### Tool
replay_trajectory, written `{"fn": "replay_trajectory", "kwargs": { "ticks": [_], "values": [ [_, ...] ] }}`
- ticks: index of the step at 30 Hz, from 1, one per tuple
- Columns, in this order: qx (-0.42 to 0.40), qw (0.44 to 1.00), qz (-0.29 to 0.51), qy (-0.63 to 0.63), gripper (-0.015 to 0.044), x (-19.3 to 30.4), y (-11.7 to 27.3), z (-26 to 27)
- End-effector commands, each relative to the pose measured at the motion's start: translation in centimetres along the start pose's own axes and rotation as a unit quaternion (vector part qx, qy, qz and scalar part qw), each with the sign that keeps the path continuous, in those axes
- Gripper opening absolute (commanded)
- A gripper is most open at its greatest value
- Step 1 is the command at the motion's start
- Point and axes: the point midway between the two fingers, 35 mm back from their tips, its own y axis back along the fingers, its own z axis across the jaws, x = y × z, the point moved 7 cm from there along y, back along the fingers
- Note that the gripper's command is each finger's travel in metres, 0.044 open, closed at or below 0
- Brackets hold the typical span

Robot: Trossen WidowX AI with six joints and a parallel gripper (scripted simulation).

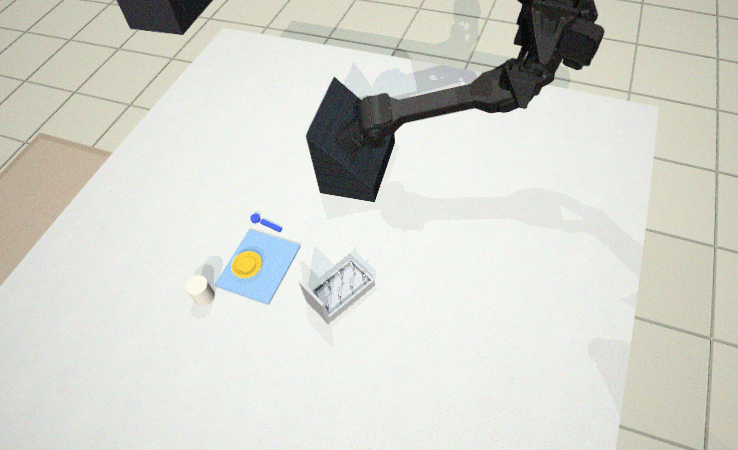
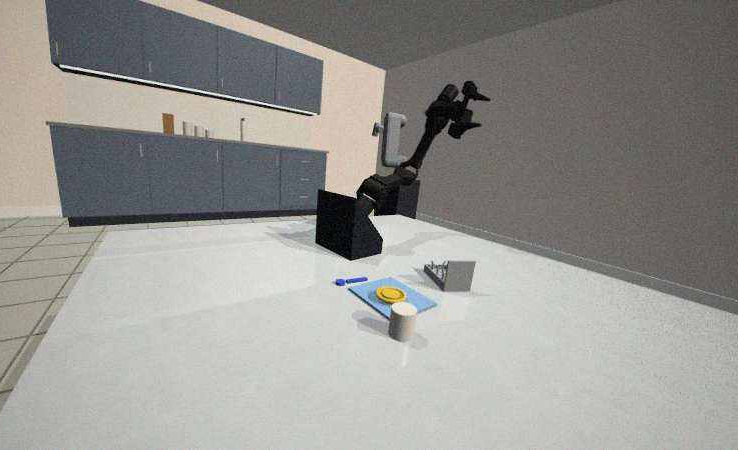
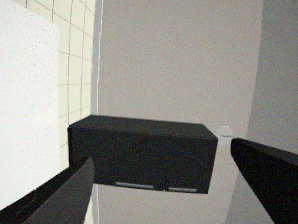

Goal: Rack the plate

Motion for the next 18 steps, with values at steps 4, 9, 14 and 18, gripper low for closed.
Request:
{"fn": "replay_trajectory", "kwargs": {
  "ticks": [4, 9, 14, 18],
  "values": [
    [-0.011, 0.998, 0.029, -0.054, 0.04, 3.6, -1.8, -1.5],
    [-0.031, 0.99, 0.061, -0.121, 0.04, 7.7, -3.8, -2.6],
    [-0.054, 0.976, 0.097, -0.188, 0.04, 12.0, -5.9, -3.1],
    [-0.049, 0.969, 0.113, -0.213, 0.04, 12.8, -6.0, -3.1]
  ]
}}
